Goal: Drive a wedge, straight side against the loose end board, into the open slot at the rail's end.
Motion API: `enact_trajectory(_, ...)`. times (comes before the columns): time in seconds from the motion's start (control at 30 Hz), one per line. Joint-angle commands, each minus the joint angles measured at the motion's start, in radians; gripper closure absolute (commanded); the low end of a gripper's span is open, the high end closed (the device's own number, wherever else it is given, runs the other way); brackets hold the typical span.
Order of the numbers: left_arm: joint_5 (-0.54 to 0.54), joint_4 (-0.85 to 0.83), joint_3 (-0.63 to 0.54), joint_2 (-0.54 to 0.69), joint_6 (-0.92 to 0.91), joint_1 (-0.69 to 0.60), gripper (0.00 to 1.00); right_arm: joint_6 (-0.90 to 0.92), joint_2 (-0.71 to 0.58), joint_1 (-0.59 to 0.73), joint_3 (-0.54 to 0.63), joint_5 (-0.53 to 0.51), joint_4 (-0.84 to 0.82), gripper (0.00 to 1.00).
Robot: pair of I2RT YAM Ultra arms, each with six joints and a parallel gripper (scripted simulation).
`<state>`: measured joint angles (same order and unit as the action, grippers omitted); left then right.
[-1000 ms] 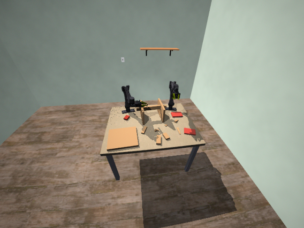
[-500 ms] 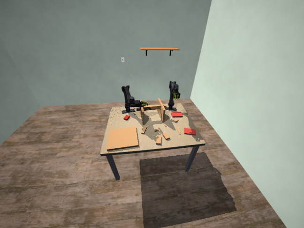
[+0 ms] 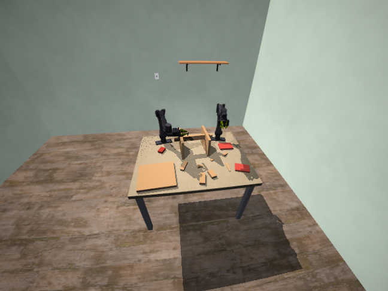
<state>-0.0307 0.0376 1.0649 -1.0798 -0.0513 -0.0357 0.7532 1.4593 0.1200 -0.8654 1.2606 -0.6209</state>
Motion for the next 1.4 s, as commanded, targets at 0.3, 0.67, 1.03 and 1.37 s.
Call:
enact_trajectory(0.3, -0.188, 0.235, 0.172, -0.109, -0.302, -0.179, 0.79, -0.012, -0.026, -0.002, -0.045, 0.0, 0.011, 0.98)
enact_trajectory(0.67, -0.395, 0.481, 0.35, -0.259, -0.617, -0.419, 0.79, -0.012, -0.026, -0.002, -0.045, 0.0, 0.011, 0.98)
enact_trajectory(1.03, -0.581, 0.696, 0.505, -0.391, -0.878, -0.625, 0.79, -0.012, -0.026, -0.002, -0.045, 0.0, 0.011, 0.98)
enact_trajectory(1.37, -0.74, 0.874, 0.631, -0.502, -1.117, -0.806, 0.79, -0.012, -0.026, -0.002, -0.045, 0.0, 0.011, 0.98)
